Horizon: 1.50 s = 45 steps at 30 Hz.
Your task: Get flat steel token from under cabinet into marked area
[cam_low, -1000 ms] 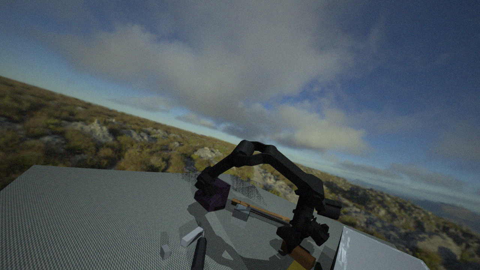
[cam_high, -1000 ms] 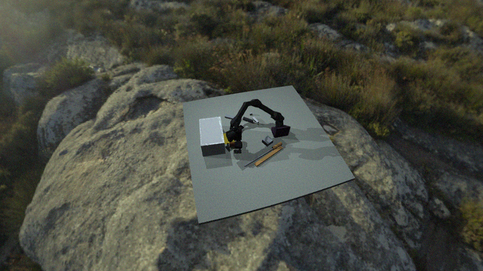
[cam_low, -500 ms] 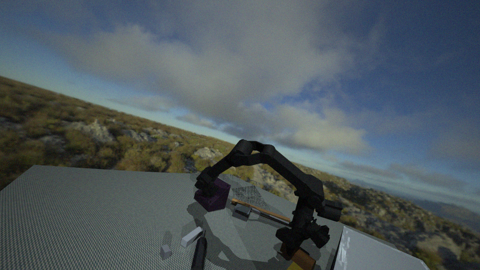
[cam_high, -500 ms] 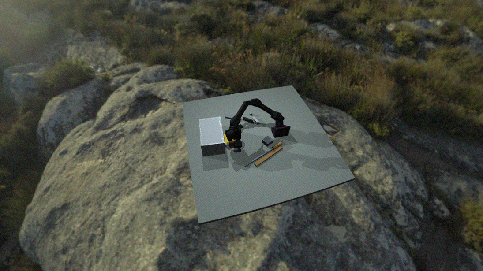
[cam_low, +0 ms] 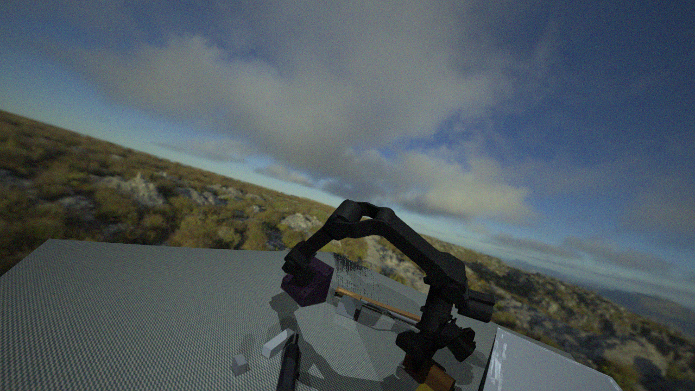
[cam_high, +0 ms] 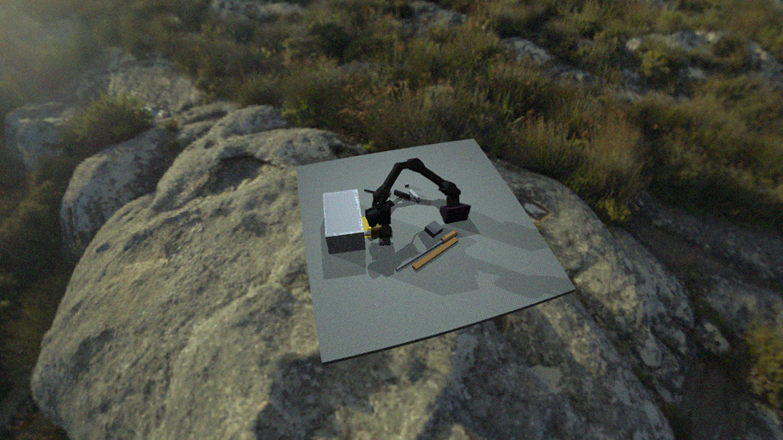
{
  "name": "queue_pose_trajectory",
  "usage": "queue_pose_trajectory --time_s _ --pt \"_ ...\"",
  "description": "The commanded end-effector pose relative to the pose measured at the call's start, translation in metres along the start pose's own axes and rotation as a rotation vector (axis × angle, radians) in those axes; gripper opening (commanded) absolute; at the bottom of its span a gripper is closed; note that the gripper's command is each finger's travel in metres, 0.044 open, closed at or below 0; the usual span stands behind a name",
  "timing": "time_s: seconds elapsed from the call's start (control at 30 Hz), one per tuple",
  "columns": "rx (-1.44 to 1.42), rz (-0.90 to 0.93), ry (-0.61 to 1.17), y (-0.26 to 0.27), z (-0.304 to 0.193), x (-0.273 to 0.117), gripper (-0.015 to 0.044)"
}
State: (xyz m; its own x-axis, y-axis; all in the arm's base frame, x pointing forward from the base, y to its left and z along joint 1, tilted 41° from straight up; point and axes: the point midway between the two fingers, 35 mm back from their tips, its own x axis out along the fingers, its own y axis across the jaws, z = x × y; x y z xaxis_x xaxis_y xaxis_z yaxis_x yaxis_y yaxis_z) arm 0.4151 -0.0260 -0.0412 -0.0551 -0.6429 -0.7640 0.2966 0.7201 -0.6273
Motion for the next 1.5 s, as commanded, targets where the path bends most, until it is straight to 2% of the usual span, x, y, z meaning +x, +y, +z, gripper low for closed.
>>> queue_pose_trajectory --time_s 0.0,1.47 --pt "0.008 -0.003 0.003 -0.003 -0.001 0.001 0.0" --pt "0.006 -0.002 0.005 -0.001 -0.042 0.002 0.0"
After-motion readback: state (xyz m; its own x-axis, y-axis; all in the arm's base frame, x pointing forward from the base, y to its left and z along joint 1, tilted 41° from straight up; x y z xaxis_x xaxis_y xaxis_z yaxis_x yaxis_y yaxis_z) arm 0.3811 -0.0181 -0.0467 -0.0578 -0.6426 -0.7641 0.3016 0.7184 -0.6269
